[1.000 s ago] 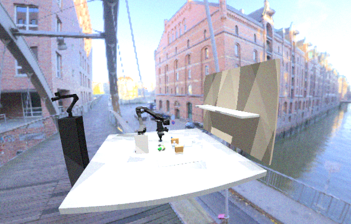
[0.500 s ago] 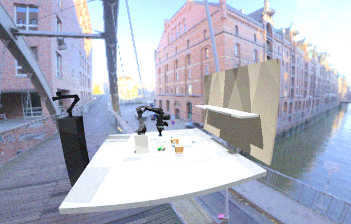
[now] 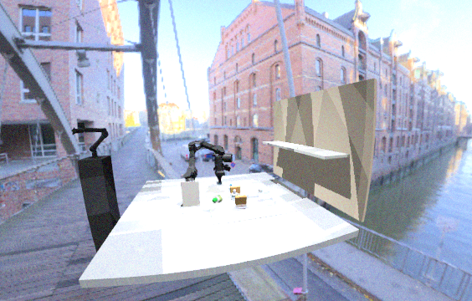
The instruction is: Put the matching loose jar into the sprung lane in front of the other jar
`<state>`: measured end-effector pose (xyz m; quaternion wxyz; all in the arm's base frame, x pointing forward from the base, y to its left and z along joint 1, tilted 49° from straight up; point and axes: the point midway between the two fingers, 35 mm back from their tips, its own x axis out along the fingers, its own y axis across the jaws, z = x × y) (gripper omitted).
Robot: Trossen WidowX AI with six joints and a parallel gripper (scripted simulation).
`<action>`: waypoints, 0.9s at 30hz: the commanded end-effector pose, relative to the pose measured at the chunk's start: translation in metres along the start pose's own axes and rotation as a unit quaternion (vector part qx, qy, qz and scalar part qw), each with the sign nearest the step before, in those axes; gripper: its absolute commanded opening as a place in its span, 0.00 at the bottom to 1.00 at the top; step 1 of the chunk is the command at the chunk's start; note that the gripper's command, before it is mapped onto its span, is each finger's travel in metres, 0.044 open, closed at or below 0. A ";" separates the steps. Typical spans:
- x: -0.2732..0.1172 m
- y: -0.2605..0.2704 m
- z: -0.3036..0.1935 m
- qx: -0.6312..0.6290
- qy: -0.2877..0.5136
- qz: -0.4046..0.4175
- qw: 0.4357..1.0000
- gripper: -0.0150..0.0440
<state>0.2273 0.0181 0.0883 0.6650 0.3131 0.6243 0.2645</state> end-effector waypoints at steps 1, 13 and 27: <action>0.006 -0.015 0.011 0.006 0.003 -0.001 1.000 0.25; 0.026 -0.056 0.037 0.017 0.001 -0.001 1.000 0.25; 0.045 -0.083 0.050 0.024 0.001 -0.001 1.000 0.25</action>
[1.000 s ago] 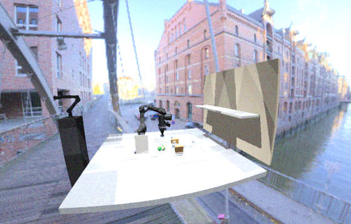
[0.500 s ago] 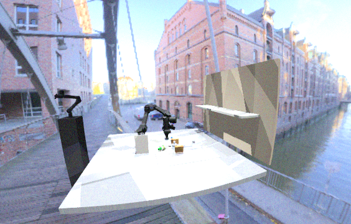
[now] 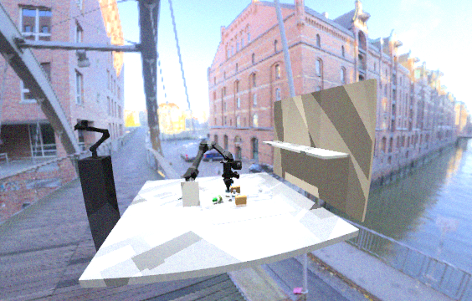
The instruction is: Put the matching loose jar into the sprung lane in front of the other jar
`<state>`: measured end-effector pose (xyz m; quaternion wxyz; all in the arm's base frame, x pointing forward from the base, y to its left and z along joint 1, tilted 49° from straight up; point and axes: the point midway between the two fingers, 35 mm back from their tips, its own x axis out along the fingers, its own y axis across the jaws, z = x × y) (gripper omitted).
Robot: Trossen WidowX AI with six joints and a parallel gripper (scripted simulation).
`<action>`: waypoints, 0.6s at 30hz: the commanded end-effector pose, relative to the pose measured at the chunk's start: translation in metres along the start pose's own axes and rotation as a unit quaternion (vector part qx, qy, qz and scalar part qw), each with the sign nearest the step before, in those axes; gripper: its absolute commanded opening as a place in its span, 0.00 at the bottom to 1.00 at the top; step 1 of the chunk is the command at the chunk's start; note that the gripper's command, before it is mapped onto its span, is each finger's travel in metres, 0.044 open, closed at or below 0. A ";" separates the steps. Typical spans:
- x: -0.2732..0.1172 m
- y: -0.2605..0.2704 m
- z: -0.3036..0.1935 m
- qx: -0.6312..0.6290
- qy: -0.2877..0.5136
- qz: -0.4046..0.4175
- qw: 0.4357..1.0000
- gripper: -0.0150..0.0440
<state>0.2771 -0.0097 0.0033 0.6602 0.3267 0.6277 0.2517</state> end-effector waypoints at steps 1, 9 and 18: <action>0.008 -0.003 0.000 0.004 0.003 -0.001 1.000 0.25; 0.026 -0.003 0.000 0.004 0.003 0.000 1.000 0.25; 0.026 -0.003 0.002 0.004 0.003 0.000 1.000 0.25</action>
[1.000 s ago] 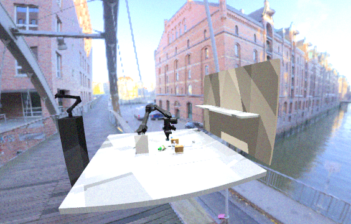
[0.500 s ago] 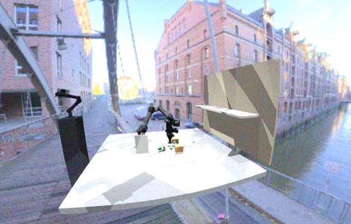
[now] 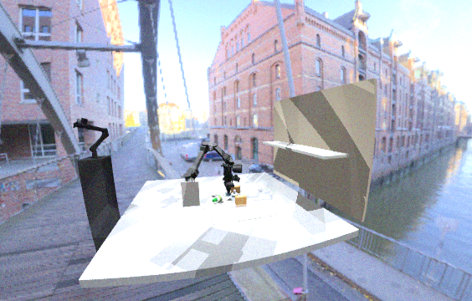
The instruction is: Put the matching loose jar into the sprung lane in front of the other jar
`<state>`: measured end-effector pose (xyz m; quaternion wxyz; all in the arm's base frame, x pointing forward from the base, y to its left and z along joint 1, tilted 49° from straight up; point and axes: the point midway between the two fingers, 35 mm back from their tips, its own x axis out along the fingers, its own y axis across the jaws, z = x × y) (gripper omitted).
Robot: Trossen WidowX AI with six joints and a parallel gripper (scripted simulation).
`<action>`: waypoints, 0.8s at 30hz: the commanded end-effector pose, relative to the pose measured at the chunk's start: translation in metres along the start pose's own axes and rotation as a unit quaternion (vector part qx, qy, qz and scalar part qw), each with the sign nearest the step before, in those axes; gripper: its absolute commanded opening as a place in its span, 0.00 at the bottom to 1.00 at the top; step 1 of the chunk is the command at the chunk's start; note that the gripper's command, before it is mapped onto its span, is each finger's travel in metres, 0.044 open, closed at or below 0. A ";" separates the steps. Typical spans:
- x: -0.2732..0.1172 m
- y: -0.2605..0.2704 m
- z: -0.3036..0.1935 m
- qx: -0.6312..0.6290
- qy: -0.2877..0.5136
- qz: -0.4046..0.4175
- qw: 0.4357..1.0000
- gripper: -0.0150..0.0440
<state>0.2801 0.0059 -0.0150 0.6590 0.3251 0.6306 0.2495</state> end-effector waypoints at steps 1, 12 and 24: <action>0.002 0.000 0.001 0.003 0.001 0.003 1.000 0.25; 0.002 0.000 0.005 0.003 0.001 0.003 1.000 0.25; 0.002 0.000 0.010 0.003 0.001 0.003 1.000 0.25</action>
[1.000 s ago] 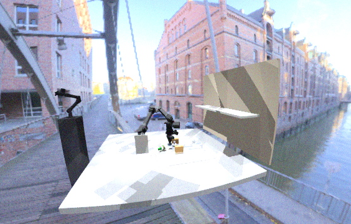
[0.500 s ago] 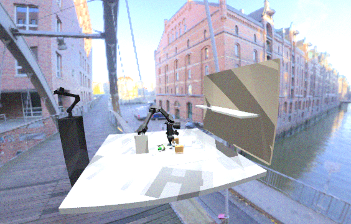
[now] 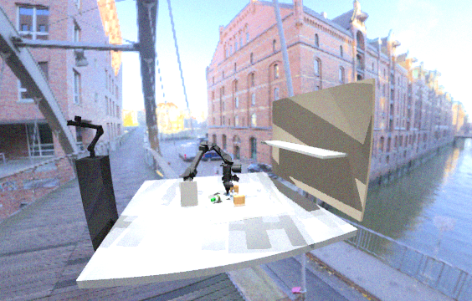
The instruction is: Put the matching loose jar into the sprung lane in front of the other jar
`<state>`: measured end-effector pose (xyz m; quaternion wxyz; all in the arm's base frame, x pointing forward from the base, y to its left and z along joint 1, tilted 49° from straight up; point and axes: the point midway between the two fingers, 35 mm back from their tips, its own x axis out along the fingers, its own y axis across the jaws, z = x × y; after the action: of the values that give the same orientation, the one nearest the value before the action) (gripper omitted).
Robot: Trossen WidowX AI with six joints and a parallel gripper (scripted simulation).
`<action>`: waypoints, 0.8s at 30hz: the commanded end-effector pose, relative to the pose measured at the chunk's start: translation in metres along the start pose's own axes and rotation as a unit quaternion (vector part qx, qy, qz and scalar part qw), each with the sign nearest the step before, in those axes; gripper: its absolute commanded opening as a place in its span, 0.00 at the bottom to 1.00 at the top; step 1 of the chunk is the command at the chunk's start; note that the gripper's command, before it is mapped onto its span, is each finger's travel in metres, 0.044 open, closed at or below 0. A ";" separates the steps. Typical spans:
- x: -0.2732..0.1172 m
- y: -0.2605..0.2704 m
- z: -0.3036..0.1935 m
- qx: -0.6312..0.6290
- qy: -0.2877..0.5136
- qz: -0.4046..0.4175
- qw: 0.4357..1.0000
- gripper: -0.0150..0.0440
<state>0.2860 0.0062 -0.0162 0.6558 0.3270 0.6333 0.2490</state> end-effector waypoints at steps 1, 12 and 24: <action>0.001 0.000 0.004 -0.001 -0.003 0.002 1.000 0.25; 0.001 0.000 0.008 -0.001 -0.003 0.002 1.000 0.25; 0.001 0.000 0.013 -0.001 -0.003 0.002 1.000 0.25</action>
<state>0.2929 0.0060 -0.0173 0.6538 0.3275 0.6354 0.2482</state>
